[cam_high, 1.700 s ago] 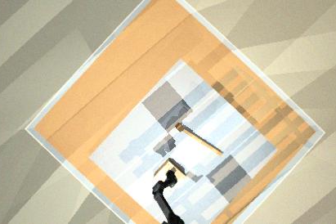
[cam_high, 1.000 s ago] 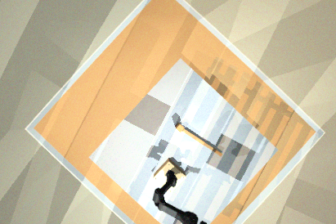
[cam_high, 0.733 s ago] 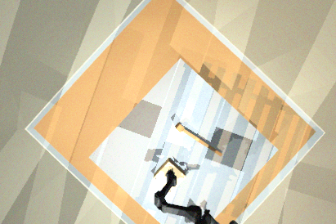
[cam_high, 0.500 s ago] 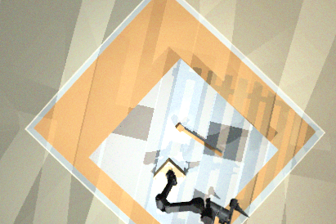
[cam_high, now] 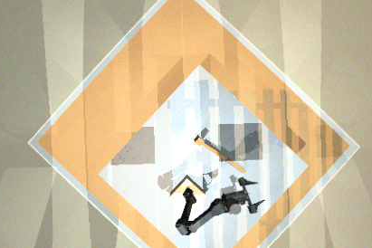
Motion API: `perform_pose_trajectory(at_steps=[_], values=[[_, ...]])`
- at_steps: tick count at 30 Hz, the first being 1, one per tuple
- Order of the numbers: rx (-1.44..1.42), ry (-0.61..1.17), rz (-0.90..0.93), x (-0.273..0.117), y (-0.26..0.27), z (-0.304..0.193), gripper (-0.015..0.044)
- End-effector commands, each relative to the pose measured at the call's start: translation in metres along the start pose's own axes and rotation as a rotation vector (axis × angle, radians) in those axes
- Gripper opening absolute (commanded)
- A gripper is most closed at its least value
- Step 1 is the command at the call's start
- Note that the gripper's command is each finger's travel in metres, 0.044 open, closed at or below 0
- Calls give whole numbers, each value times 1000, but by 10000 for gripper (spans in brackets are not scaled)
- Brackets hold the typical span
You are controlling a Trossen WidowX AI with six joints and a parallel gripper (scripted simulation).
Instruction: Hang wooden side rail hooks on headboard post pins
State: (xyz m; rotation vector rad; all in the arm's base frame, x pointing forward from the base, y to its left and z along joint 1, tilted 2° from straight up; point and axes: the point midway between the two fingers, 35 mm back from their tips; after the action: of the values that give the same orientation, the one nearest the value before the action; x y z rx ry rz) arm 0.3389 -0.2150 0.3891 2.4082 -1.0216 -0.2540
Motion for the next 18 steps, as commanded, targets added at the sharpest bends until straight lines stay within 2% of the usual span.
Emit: perform_pose_trajectory(at_steps=[1, 9, 18], values=[[18, -45, -154, -5, -57, 16, 440], [29, -152, -484, -51, -177, 49, 440], [-54, -293, -830, -140, -278, 97, 440]])
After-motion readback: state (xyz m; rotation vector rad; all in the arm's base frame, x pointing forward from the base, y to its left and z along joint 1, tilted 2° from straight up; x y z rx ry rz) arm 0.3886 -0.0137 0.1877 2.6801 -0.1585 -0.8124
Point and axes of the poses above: the point midway between the two fingers, 35 mm back from their tips, its own x axis out along the fingers, its own y axis across the jaws, z = x × y, and after that the axes turned 4 degrees about x, right-handed
